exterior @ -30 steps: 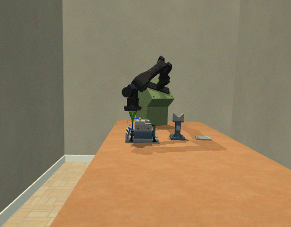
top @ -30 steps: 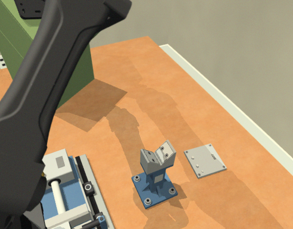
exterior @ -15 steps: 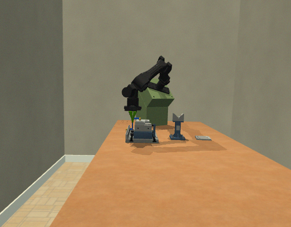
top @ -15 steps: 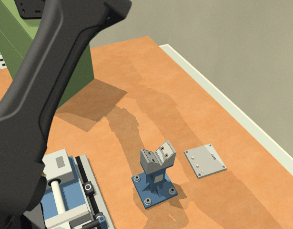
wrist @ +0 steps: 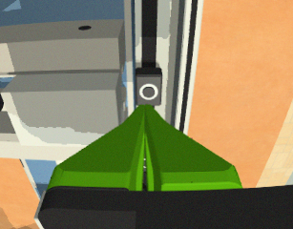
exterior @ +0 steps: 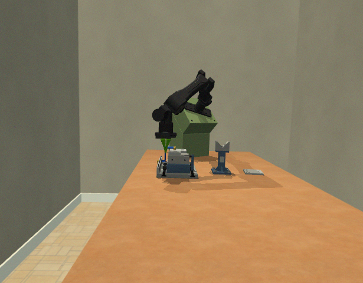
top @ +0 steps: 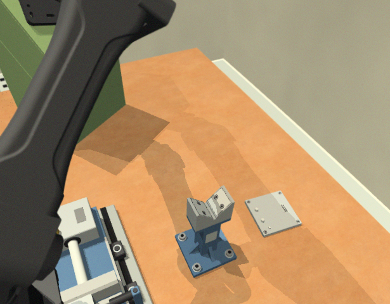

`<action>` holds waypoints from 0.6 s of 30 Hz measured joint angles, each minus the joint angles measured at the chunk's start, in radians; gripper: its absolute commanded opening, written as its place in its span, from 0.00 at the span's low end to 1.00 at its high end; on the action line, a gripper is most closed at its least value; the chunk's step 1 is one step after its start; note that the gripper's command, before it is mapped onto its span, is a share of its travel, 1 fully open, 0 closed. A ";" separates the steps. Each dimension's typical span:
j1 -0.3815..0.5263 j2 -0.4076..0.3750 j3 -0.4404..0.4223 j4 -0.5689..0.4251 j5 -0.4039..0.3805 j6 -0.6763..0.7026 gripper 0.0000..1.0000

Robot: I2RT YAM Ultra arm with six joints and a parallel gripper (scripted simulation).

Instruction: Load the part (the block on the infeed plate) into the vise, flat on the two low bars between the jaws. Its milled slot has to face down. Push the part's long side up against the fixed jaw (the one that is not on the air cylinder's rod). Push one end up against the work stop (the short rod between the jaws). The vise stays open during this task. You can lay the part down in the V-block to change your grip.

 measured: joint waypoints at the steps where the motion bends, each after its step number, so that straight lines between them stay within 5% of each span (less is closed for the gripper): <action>1: 0.000 0.000 0.000 0.000 0.000 0.000 0.00; 18: 0.003 -0.002 -0.008 0.005 0.001 0.003 0.00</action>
